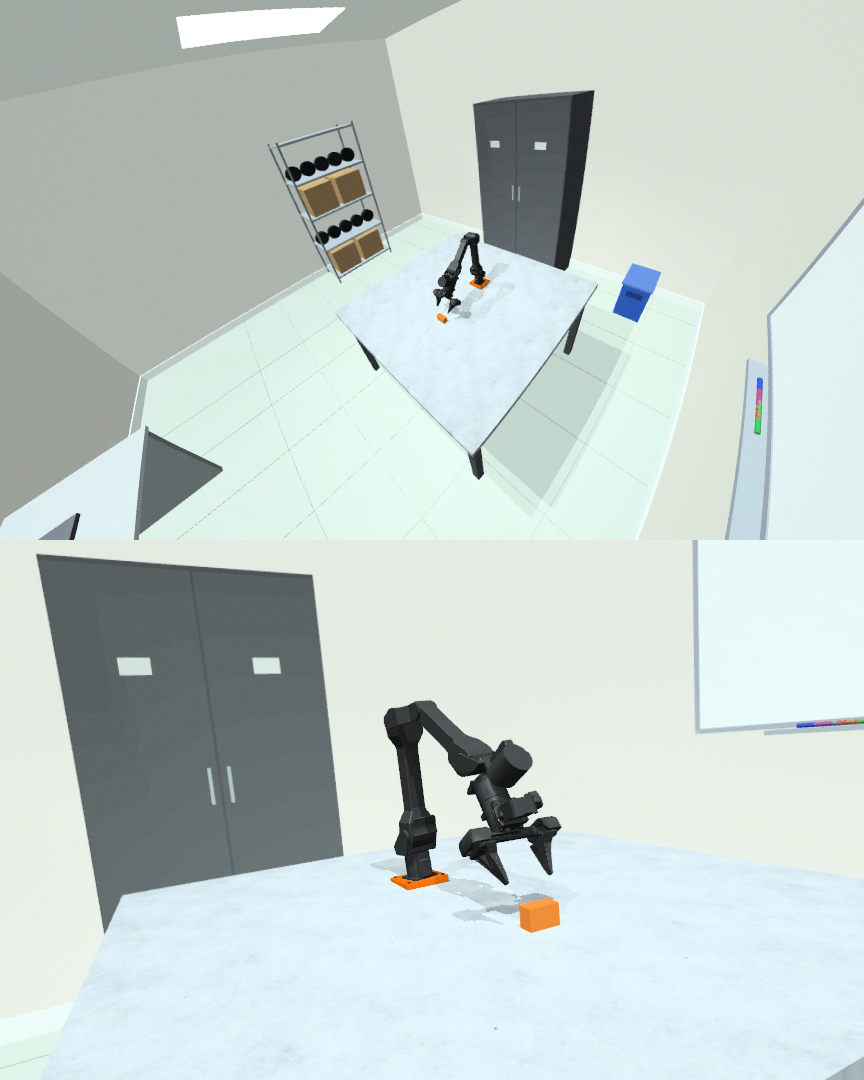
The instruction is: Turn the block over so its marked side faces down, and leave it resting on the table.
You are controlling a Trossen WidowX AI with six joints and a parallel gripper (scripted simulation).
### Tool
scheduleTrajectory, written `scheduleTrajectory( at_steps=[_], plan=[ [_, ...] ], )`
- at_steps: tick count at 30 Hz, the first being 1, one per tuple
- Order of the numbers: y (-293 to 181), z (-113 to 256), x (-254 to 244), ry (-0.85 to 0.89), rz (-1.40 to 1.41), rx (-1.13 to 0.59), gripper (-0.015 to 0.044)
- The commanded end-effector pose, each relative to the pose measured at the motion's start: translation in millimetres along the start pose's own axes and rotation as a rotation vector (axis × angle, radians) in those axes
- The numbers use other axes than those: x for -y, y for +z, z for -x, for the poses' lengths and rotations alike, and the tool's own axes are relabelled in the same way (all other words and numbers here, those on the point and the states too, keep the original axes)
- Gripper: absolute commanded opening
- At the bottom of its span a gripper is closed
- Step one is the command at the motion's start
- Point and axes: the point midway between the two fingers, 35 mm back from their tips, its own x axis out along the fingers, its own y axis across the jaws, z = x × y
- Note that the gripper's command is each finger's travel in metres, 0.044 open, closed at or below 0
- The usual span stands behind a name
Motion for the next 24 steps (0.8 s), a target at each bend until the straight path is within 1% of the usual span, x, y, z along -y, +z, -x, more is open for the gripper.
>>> scheduleTrajectory(
  at_steps=[1, 13, 21, 24],
  plan=[
    [2.4, 6.2, -0.3, 0.006, -0.006, -0.014, 0.0440],
    [40.6, 0.3, -2.5, 0.006, 0.003, -0.336, 0.0440],
    [52.1, 5.2, -1.3, 0.008, -0.001, -0.565, 0.0440],
    [52.8, 7.1, -0.9, 0.008, -0.004, -0.609, 0.0440]
  ],
)
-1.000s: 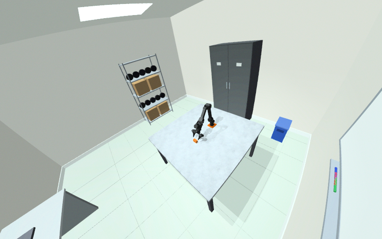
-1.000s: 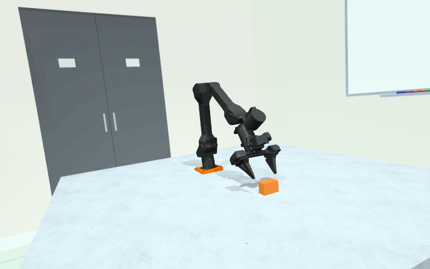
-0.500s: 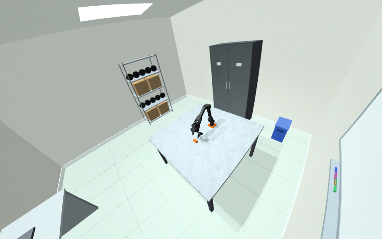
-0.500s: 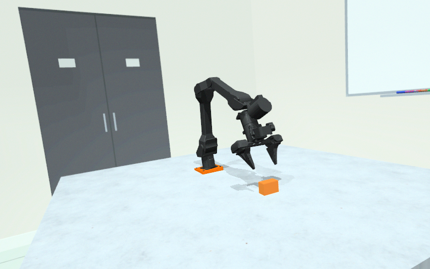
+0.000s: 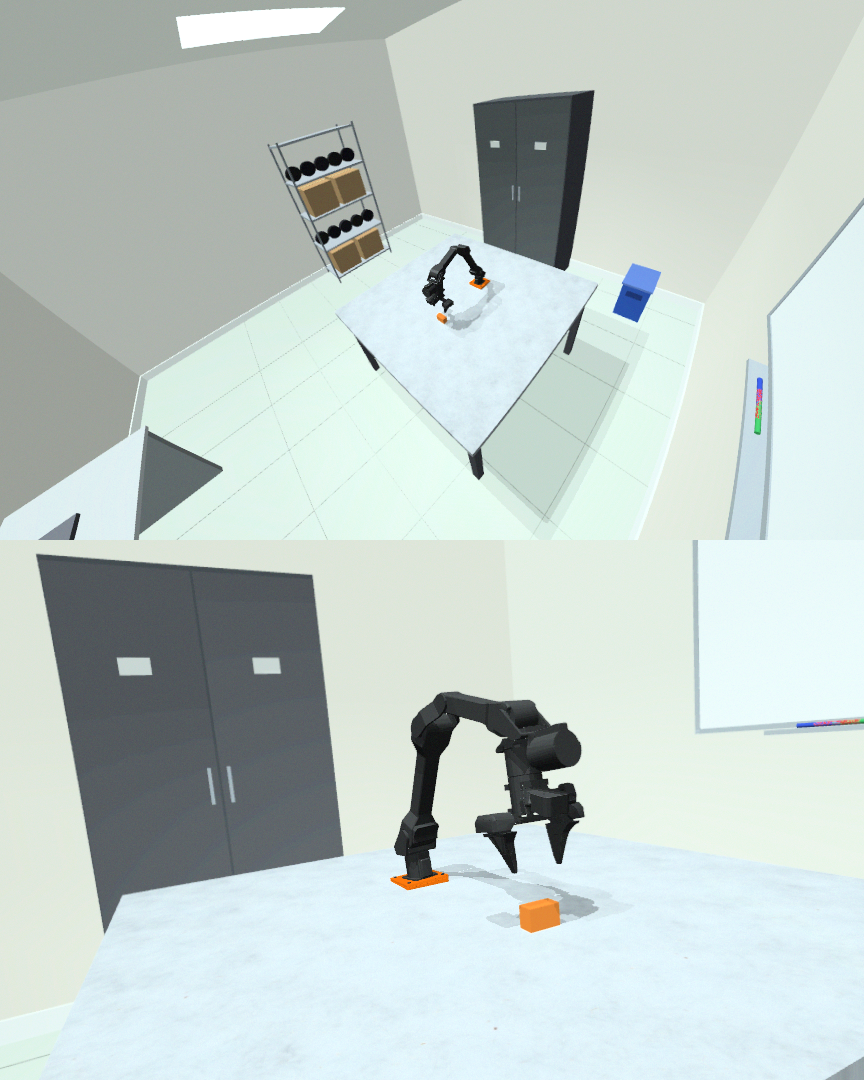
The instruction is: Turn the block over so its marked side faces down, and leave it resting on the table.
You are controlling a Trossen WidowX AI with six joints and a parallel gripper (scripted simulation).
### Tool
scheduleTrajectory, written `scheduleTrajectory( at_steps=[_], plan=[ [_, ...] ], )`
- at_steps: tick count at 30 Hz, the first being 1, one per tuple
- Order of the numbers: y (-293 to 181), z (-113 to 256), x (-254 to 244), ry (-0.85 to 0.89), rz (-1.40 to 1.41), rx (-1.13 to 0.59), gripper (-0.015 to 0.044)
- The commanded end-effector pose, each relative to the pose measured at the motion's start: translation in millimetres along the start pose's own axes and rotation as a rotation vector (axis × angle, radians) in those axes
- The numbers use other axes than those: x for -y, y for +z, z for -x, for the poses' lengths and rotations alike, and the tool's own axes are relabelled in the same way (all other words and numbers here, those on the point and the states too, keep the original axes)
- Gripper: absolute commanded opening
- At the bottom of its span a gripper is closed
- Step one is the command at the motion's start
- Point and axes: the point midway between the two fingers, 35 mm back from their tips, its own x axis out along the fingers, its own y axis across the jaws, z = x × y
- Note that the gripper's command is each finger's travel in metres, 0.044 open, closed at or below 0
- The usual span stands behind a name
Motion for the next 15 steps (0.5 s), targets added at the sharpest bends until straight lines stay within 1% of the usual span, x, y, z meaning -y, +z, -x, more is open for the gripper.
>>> scheduleTrajectory(
  at_steps=[1, 8, 12, 15],
  plan=[
    [2.7, 4.8, 0.3, 0.010, -0.012, -0.133, 0.0440],
    [2.6, 2.9, 0.3, 0.010, -0.012, -0.132, 0.0440],
    [-1.5, -27.9, 0.0, 0.010, -0.012, -0.132, 0.0440],
    [-1.9, -29.9, 0.0, 0.010, -0.012, -0.133, 0.0440]
  ],
)
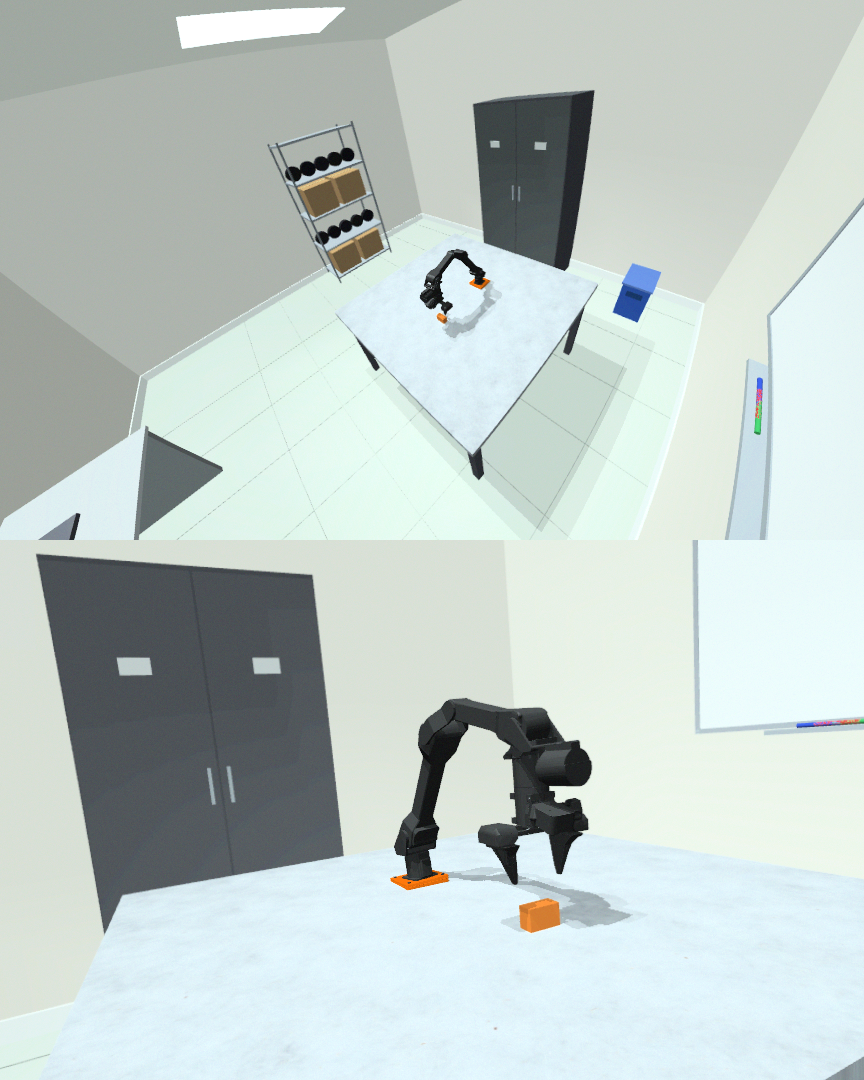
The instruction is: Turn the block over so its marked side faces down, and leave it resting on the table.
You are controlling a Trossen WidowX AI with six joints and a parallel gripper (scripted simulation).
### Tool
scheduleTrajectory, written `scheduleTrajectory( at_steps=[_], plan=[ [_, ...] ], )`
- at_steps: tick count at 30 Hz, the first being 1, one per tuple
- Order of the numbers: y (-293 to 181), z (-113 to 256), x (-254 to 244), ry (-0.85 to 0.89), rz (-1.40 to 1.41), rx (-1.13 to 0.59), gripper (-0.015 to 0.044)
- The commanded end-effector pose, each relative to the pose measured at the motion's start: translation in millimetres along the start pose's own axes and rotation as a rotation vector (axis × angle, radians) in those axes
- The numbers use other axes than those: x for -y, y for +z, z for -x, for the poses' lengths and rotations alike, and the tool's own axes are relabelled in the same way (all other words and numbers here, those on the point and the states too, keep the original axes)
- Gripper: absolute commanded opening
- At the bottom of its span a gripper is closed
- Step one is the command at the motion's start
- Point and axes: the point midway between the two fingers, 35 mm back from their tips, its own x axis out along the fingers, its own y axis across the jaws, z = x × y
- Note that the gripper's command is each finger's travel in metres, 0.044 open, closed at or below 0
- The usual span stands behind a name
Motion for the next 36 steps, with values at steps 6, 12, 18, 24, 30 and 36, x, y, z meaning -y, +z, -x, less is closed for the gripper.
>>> scheduleTrajectory(
  at_steps=[6, 12, 18, 24, 30, 36],
  plan=[
    [-1.7, -26.6, -0.8, 0.004, -0.002, -0.013, 0.0440],
    [-1.6, -30.3, -0.8, 0.004, -0.002, -0.013, 0.0440],
    [-1.5, -40.1, -0.9, 0.004, -0.002, -0.012, 0.0440],
    [-1.6, -49.9, -0.9, 0.004, -0.002, -0.013, 0.0440],
    [-2.1, -59.4, -0.9, 0.004, -0.002, -0.013, 0.0440],
    [-2.2, -60.5, -0.9, 0.004, -0.002, -0.013, 0.0335]
  ],
)
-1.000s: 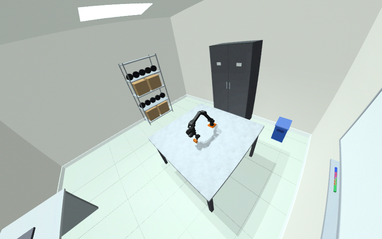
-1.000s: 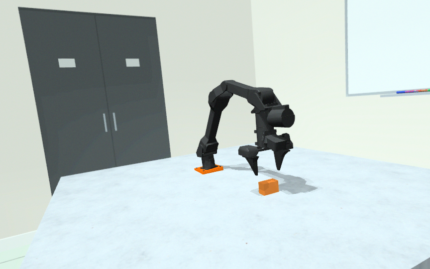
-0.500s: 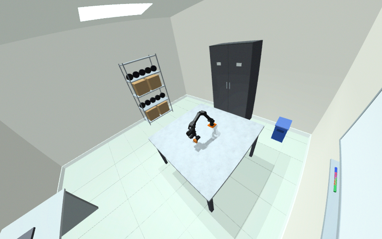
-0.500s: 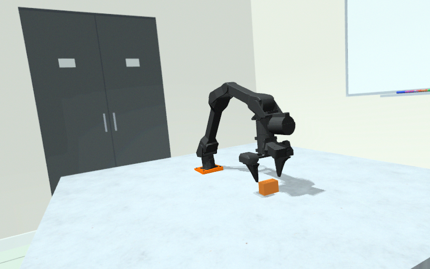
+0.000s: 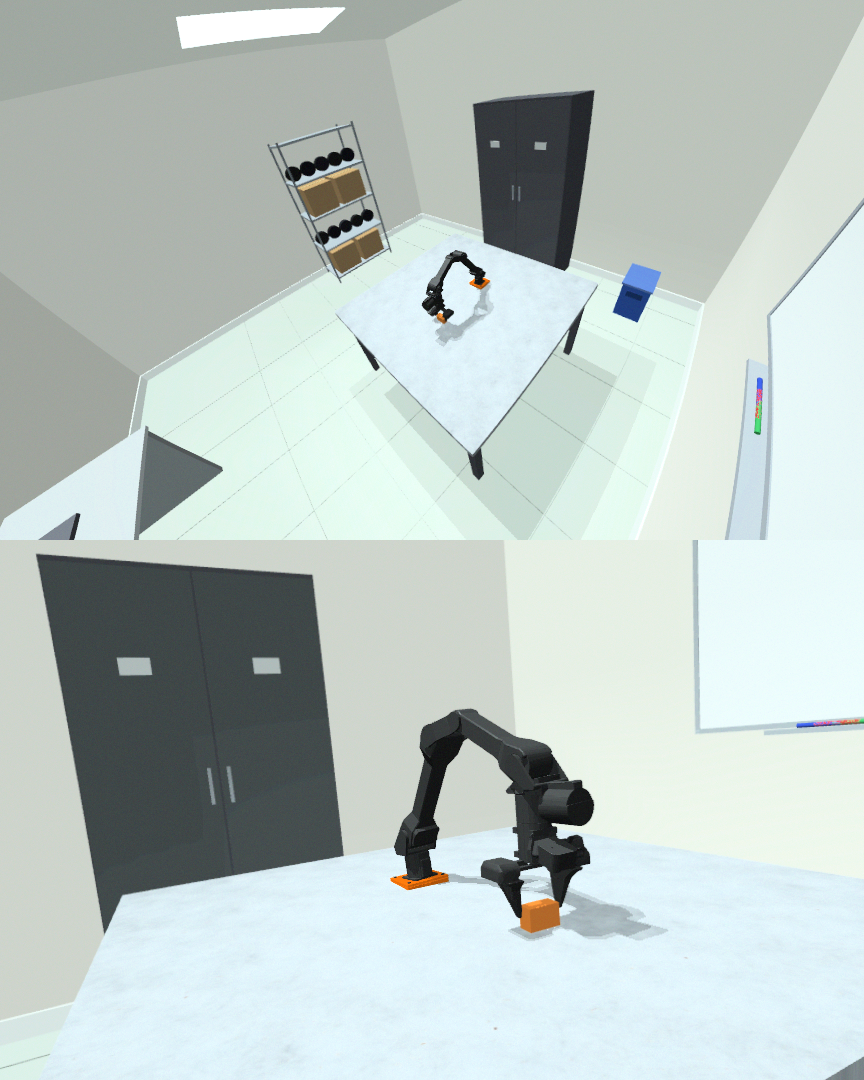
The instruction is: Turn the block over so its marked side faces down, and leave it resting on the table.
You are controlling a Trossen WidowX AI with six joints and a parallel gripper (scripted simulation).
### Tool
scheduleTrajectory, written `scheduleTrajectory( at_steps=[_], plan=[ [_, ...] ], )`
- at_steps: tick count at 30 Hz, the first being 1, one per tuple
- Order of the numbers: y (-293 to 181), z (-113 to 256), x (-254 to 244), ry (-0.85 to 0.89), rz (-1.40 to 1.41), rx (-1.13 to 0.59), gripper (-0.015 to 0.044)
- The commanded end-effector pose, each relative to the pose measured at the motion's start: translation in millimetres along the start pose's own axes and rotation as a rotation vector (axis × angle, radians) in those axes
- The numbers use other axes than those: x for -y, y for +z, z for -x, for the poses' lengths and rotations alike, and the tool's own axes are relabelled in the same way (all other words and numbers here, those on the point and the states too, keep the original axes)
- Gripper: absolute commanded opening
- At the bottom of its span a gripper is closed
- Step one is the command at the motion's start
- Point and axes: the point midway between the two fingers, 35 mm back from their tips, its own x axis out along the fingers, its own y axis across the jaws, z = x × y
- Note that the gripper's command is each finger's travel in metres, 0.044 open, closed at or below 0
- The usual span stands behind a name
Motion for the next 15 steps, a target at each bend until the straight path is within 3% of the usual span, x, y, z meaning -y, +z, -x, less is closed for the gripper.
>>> scheduleTrajectory(
  at_steps=[1, 2, 15],
  plan=[
    [-0.9, -2.7, -0.6, 0.004, 0.002, -0.004, 0.0309],
    [-0.9, -2.7, -0.6, 0.004, 0.002, -0.004, 0.0282],
    [-0.9, -2.7, -0.6, 0.004, 0.002, -0.004, 0.0196]
  ],
)
